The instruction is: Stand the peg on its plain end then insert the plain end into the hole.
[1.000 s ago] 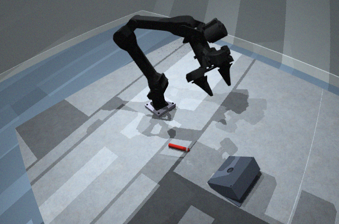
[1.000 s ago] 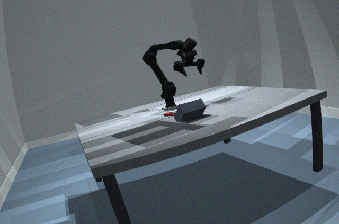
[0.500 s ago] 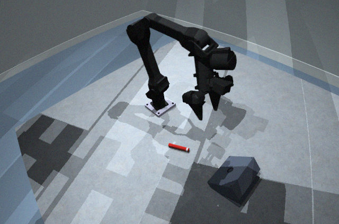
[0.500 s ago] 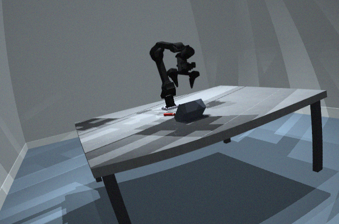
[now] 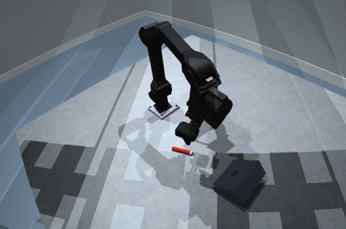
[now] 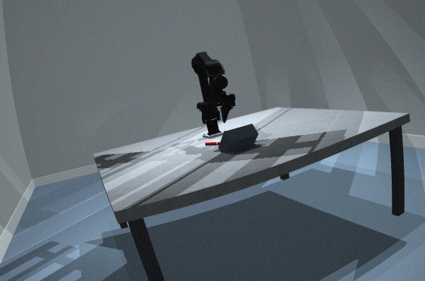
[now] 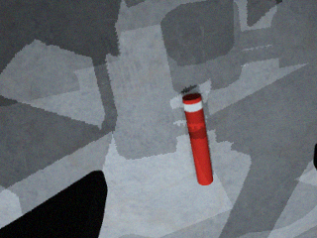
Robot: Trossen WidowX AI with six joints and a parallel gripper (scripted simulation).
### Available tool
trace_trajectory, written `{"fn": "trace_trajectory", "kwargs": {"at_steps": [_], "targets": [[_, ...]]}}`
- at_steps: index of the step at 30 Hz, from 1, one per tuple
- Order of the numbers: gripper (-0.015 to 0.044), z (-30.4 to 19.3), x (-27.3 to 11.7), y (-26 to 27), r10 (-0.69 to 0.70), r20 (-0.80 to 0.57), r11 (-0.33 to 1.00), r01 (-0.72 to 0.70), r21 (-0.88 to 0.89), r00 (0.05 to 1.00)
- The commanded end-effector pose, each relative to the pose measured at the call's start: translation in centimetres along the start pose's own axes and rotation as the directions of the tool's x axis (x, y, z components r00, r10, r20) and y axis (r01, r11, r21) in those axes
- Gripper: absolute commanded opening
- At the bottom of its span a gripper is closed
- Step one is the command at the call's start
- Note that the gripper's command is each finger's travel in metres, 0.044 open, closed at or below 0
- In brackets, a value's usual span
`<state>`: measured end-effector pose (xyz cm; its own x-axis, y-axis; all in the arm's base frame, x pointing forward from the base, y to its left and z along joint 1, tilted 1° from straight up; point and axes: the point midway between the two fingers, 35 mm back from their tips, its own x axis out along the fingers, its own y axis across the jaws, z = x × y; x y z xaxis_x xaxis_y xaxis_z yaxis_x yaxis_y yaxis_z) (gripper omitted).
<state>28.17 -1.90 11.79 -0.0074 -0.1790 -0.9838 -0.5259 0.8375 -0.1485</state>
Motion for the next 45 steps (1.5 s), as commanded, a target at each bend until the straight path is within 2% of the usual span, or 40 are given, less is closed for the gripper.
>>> {"fn": "trace_trajectory", "kwargs": {"at_steps": [1,10,45], "targets": [[0.0440,-1.3,1.5,-1.4,0.099,-0.062,0.992,-0.103,-0.066,0.993],[0.0440,-1.4,2.0,-1.6,0.115,-0.071,0.990,-0.121,-0.076,0.991],[0.0440,-0.8,7.6,-1.0,0.115,-0.071,0.990,-0.120,-0.076,0.991]]}}
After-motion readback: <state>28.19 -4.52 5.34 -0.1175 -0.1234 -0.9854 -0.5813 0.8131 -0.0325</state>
